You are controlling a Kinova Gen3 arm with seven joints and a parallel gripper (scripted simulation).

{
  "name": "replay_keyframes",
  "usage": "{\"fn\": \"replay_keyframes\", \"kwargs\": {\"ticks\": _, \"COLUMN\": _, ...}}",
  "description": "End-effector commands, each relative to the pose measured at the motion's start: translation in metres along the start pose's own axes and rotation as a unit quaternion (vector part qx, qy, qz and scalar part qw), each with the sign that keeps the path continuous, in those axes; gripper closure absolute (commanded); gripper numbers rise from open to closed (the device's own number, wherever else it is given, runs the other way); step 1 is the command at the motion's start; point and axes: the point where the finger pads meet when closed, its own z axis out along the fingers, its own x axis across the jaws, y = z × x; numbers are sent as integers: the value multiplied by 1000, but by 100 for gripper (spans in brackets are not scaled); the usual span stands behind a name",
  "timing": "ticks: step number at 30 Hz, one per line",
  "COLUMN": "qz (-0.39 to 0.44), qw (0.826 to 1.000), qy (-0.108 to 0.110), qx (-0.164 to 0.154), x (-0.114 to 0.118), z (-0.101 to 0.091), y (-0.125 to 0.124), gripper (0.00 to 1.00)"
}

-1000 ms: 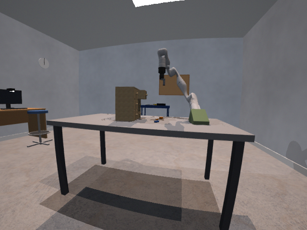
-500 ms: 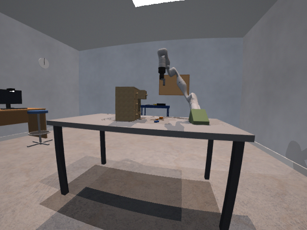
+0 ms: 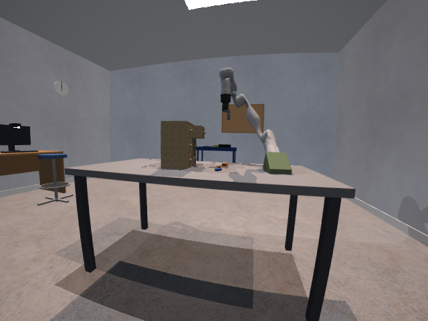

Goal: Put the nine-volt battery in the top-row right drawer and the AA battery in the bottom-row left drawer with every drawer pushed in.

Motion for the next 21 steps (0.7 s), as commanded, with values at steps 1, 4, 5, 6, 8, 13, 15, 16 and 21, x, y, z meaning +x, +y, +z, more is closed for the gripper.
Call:
{"fn": "replay_keyframes", "kwargs": {"ticks": 1, "qz": 6, "qw": 1000, "qy": 0, "qx": -1, "x": 1, "z": 1, "y": 0, "gripper": 33}}
{"fn": "replay_keyframes", "kwargs": {"ticks": 4, "qz": 19, "qw": 1000, "qy": -1, "qx": -2, "x": 2, "z": 5, "y": 2, "gripper": 33}}
{"fn": "replay_keyframes", "kwargs": {"ticks": 5, "qz": 25, "qw": 1000, "qy": -1, "qx": -3, "x": 2, "z": 6, "y": 2, "gripper": 33}}
{"fn": "replay_keyframes", "kwargs": {"ticks": 6, "qz": 31, "qw": 1000, "qy": -1, "qx": -3, "x": 3, "z": 8, "y": 3, "gripper": 33}}
{"fn": "replay_keyframes", "kwargs": {"ticks": 8, "qz": 45, "qw": 999, "qy": -2, "qx": -4, "x": 4, "z": 12, "y": 4, "gripper": 33}}
{"fn": "replay_keyframes", "kwargs": {"ticks": 13, "qz": 90, "qw": 996, "qy": -3, "qx": -8, "x": 8, "z": 24, "y": 9, "gripper": 33}}
{"fn": "replay_keyframes", "kwargs": {"ticks": 15, "qz": 100, "qw": 995, "qy": -4, "qx": -9, "x": 9, "z": 27, "y": 10, "gripper": 33}}
{"fn": "replay_keyframes", "kwargs": {"ticks": 16, "qz": 100, "qw": 995, "qy": -4, "qx": -9, "x": 9, "z": 27, "y": 10, "gripper": 33}}
{"fn": "replay_keyframes", "kwargs": {"ticks": 21, "qz": 161, "qw": 987, "qy": -5, "qx": -13, "x": 13, "z": 44, "y": 16, "gripper": 33}}
